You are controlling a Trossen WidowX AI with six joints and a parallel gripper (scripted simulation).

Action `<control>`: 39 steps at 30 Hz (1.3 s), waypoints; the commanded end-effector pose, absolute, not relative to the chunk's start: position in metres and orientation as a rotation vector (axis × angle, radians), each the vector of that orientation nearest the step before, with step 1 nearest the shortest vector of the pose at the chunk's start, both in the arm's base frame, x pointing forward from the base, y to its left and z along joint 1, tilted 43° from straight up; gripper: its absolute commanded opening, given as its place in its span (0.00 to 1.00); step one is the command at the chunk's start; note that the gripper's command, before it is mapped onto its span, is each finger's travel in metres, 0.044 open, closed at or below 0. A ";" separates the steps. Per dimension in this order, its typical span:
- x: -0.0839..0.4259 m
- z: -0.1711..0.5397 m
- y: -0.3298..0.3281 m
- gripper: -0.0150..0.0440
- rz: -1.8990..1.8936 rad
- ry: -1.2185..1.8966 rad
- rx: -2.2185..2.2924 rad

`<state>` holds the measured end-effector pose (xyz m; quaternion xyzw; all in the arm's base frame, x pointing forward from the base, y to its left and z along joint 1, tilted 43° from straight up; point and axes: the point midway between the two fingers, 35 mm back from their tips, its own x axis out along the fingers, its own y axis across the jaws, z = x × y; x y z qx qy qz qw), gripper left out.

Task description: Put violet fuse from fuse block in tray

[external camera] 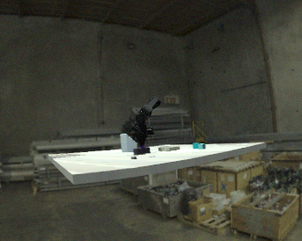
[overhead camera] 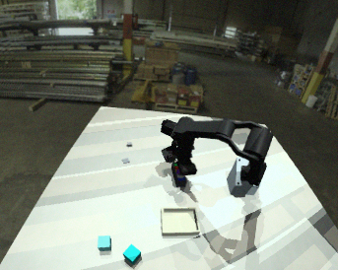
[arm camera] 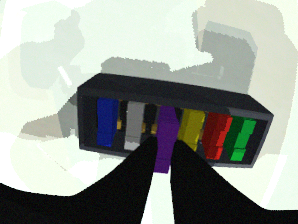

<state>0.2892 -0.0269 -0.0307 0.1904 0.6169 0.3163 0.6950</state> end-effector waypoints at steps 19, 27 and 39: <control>0.289 -0.022 -0.035 0.25 0.706 1.378 0.419; 0.289 -0.019 -0.038 0.25 0.706 1.377 0.420; 0.288 -0.013 -0.044 0.25 0.705 1.377 0.420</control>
